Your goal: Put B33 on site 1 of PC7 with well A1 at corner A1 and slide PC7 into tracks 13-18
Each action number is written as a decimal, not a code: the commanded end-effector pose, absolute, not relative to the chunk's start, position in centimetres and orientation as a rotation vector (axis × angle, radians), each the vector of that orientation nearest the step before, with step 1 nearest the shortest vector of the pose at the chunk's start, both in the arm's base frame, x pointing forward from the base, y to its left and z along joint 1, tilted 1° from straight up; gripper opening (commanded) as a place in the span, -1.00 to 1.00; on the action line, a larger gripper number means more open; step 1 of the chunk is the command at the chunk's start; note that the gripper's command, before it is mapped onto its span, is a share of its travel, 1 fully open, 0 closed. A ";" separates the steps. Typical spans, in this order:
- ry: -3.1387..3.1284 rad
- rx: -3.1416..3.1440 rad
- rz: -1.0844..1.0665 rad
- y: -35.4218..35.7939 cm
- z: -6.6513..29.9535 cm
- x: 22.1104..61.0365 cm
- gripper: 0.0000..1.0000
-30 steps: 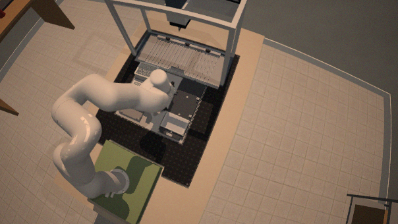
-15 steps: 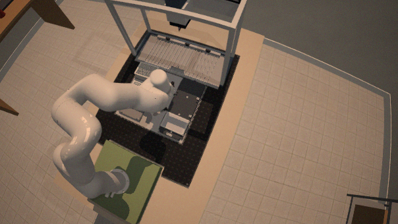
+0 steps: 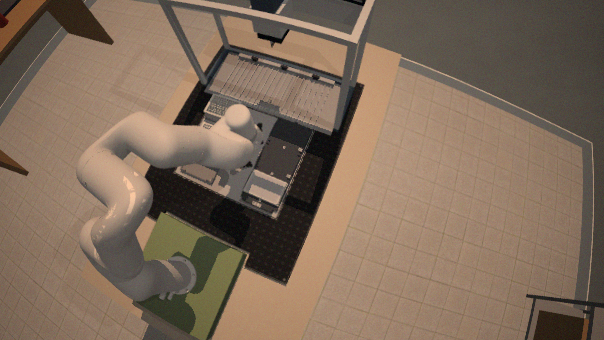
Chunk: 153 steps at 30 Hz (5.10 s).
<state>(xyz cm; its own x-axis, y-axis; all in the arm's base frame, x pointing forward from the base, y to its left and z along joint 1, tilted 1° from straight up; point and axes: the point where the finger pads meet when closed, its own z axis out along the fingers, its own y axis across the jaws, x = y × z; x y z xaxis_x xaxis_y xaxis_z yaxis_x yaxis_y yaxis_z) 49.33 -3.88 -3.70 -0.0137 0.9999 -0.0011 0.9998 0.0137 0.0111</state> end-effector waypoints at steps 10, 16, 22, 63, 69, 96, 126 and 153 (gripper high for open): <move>2.229 2.198 0.015 -3.8 -3.2 49.5 1.00; 2.228 2.198 0.015 -3.7 -2.2 49.5 1.00; 2.228 2.198 0.015 -3.7 -1.6 49.4 1.00; 2.228 2.198 0.015 -3.7 4.6 49.4 1.00; 2.228 2.198 0.015 -3.7 5.5 49.4 1.00; 2.228 2.198 0.015 -5.2 8.0 49.4 1.00; 2.226 2.196 0.010 -18.2 8.0 49.5 1.00; 2.226 2.196 0.008 -23.2 7.4 49.6 1.00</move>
<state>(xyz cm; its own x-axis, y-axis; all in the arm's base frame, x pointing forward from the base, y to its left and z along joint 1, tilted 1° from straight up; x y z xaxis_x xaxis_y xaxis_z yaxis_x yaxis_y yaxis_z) 49.51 -23.17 7.69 -0.0139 0.9999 -0.0055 0.9998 0.0139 0.0113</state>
